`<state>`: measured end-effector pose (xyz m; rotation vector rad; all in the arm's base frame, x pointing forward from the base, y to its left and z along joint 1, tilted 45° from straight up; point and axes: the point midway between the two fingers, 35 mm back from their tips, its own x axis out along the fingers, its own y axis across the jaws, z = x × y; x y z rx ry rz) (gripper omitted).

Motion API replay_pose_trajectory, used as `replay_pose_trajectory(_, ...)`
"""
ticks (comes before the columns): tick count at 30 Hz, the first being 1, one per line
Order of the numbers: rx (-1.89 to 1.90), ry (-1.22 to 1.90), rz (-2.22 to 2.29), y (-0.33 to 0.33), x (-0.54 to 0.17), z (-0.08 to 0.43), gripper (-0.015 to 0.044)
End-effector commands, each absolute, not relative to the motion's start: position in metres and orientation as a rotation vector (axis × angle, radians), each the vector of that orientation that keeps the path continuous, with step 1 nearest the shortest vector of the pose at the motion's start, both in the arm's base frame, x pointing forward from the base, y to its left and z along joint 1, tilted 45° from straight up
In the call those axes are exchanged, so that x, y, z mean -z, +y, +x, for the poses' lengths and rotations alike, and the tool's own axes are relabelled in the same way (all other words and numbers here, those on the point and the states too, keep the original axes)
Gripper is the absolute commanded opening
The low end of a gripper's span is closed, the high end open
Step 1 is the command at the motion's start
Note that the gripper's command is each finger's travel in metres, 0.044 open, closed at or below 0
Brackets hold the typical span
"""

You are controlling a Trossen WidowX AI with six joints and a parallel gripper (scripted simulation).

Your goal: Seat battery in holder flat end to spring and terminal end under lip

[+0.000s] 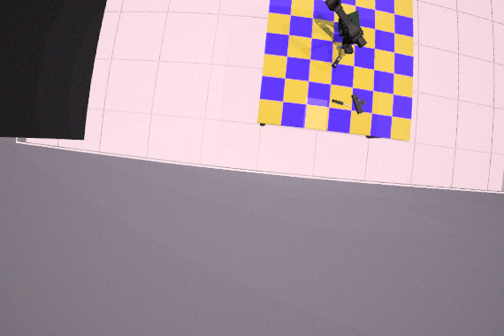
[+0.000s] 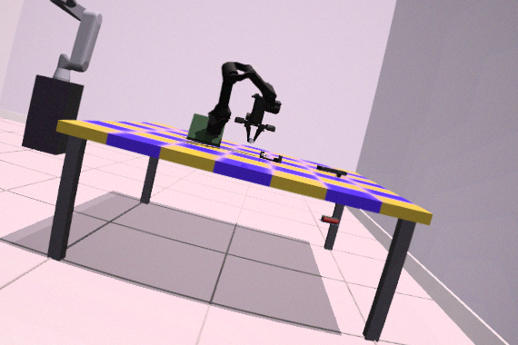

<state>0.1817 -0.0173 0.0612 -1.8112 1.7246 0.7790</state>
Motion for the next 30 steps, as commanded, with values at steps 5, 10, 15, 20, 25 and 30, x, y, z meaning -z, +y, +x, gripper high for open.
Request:
replay_pose_trajectory(5, -0.381, 1.725, -1.518, -0.014, -0.071, 0.204, 0.0072)
replay_pose_trajectory(10, -0.135, 1.697, -1.317, -0.014, -0.076, 0.217, 0.0072)
replay_pose_trajectory(15, 0.099, 1.645, -1.108, -0.014, -0.082, 0.231, 0.0072)
replay_pose_trajectory(20, 0.318, 1.572, -0.894, -0.015, -0.087, 0.244, 0.0072)
replay_pose_trajectory(25, 0.522, 1.482, -0.678, -0.017, -0.093, 0.257, 0.0072)
replay_pose_trajectory(30, 0.712, 1.374, -0.461, -0.019, -0.099, 0.269, 0.0072)
